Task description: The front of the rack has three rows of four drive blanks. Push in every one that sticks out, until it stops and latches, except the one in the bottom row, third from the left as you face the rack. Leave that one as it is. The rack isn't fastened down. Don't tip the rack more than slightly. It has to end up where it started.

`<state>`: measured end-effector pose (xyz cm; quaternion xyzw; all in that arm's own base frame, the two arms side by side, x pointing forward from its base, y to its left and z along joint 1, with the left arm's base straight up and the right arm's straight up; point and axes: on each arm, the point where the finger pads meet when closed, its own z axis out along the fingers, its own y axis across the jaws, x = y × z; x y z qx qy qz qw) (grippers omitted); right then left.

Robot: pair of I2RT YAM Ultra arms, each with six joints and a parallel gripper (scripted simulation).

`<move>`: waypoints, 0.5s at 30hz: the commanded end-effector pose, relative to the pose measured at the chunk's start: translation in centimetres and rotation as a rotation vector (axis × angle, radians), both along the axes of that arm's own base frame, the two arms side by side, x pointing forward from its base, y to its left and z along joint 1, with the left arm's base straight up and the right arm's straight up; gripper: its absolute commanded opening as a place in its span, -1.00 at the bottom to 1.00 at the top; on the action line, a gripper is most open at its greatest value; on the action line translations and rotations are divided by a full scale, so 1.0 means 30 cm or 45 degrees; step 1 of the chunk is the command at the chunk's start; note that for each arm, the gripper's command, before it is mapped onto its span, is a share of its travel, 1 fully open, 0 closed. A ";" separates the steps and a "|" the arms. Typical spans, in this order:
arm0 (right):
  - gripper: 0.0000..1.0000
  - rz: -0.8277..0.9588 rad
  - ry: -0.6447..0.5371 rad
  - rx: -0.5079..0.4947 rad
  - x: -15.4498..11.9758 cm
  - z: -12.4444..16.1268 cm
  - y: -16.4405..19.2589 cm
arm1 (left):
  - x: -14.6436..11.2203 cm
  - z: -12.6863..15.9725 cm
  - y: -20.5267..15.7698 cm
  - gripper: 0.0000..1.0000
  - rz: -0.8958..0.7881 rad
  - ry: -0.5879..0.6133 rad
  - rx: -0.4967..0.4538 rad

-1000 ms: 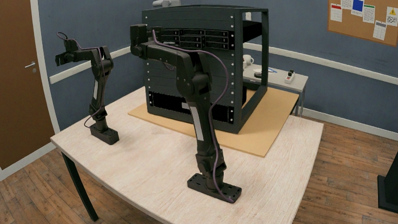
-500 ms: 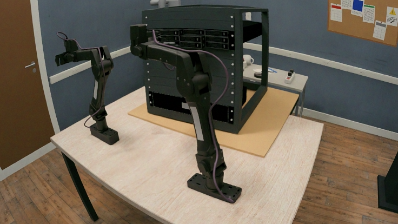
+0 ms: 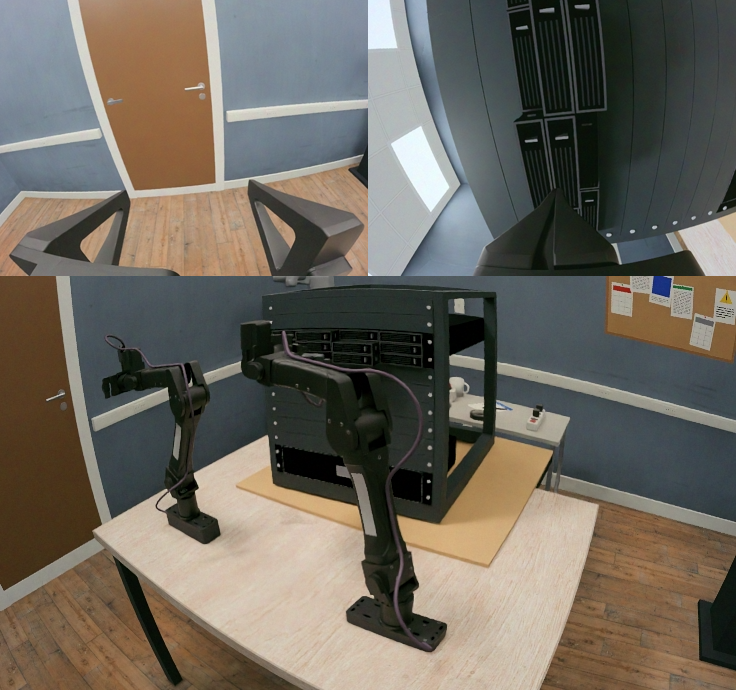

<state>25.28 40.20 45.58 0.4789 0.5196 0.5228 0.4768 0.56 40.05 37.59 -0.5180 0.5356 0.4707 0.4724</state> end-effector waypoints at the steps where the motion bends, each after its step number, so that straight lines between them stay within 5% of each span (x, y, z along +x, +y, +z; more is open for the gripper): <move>1: -1.00 0.009 -0.008 0.042 0.000 0.073 -0.036 | -0.012 0.133 -0.009 1.00 0.015 -0.021 0.141; 15: -1.00 0.008 0.000 -0.001 -0.005 0.034 -0.072 | -0.012 0.133 -0.009 1.00 0.015 -0.021 0.141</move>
